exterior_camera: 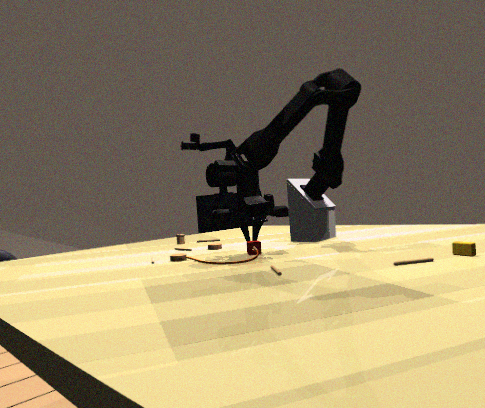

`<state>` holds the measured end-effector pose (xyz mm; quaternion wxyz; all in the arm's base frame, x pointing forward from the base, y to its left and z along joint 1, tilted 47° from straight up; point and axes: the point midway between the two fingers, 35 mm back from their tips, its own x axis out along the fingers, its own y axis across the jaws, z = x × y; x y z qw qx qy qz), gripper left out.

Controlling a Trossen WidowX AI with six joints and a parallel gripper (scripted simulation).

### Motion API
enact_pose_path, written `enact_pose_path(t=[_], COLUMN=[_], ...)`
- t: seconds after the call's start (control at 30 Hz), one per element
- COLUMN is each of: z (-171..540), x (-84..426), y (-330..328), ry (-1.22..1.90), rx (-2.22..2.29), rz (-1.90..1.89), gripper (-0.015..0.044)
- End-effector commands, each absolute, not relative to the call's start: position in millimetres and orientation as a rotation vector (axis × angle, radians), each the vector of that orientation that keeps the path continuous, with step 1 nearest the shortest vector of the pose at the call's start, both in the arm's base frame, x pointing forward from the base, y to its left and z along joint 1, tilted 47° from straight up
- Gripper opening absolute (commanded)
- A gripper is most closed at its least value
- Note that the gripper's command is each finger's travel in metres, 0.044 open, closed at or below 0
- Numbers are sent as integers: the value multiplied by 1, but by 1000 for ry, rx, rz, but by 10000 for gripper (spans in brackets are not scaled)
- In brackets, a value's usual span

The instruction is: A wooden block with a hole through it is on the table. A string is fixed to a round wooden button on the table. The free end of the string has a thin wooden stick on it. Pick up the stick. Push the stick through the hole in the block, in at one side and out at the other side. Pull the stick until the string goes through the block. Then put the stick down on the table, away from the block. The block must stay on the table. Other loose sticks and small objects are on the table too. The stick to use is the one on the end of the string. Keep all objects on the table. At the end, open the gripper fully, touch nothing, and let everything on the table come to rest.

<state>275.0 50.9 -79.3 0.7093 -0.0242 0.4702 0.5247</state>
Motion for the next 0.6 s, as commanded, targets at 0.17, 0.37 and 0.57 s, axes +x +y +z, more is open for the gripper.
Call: enact_pose_path(t=[0.17,0.37,0.57], z=[-79,-81,-82], x=[275,274,274], y=[51,51,53], ry=[1043,1001,962], rx=[-55,-9,28], rz=[1165,1150,1135], gripper=[0,0,0])
